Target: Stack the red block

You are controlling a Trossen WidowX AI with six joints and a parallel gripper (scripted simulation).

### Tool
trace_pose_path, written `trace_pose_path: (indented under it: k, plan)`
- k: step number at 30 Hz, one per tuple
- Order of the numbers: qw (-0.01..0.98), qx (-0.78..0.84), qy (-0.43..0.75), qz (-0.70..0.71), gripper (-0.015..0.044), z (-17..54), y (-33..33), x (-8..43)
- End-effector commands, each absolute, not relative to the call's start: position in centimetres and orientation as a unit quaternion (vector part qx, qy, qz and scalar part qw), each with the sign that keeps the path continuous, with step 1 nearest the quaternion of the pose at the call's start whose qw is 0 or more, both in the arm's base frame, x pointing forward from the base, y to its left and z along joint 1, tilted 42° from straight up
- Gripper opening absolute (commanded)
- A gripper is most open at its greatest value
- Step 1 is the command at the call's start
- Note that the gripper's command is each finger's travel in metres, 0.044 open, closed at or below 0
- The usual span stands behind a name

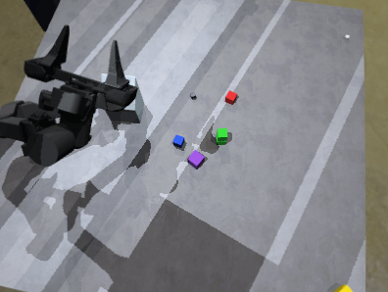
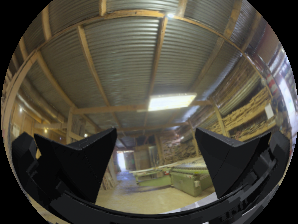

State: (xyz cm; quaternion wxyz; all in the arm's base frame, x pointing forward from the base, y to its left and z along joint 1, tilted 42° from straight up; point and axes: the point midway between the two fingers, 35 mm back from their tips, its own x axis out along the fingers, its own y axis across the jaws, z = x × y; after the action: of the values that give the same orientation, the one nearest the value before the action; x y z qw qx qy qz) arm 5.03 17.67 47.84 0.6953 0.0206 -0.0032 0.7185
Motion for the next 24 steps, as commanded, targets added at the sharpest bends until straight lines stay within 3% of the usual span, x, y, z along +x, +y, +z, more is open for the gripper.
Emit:
trace_pose_path:
  k: [1, 11, 24]
  plan:
    - [0.696, 0.021, -0.002, 0.718, 0.0426, 47.8, 17.7, 5.1]
    - [0.736, 0.070, 0.107, 0.665, 0.0440, 44.8, 21.0, 12.0]
    - [0.797, 0.125, 0.309, 0.504, 0.0440, 35.7, 25.2, 23.0]
